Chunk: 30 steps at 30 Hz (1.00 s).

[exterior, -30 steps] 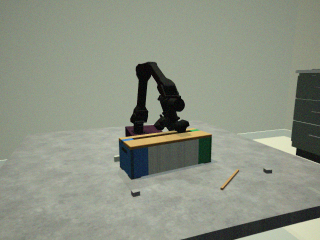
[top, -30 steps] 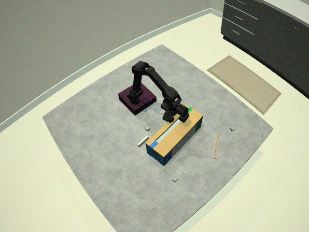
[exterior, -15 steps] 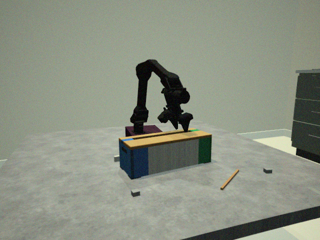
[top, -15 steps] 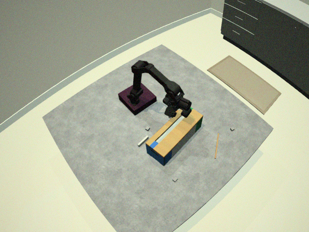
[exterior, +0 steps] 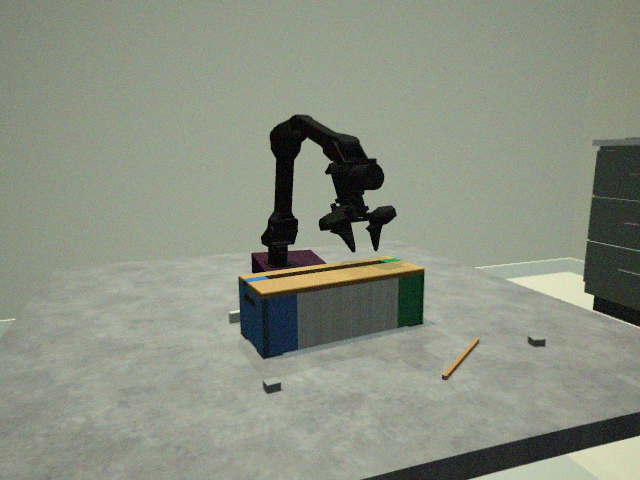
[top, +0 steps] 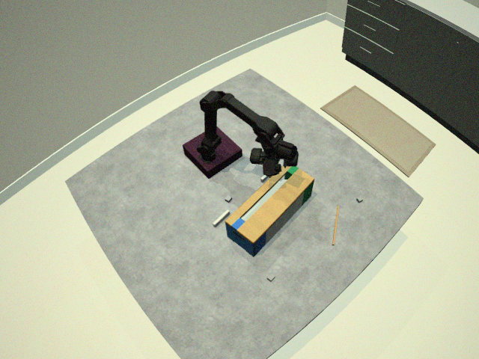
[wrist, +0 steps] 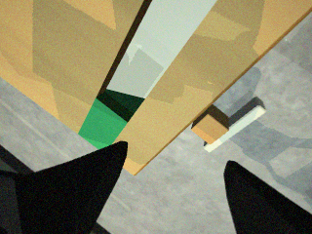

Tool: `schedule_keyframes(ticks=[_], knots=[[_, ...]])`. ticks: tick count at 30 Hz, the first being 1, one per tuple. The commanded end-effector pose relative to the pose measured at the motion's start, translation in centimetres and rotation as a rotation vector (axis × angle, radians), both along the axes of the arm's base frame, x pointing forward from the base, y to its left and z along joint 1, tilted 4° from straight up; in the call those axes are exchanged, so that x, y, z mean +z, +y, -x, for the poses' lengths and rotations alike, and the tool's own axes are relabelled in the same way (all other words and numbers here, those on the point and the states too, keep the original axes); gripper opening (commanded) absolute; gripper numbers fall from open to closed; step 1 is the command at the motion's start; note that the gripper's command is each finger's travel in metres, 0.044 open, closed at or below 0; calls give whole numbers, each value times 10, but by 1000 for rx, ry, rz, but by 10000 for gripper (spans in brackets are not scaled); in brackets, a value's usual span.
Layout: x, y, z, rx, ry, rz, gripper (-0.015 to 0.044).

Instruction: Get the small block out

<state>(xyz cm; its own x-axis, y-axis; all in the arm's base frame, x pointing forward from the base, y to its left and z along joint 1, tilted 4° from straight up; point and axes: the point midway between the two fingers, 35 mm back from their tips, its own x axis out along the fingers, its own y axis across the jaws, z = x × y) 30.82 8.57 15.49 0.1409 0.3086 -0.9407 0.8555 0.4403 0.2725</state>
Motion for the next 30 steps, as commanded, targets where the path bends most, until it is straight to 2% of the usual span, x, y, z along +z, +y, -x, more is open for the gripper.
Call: schedule_keyframes(ticks=[1,10,30], knots=[[0,6,8,512,-187,148,285],[1,17,18,1419,-442,412,285],[4,30,29,2642,-594,766,285]])
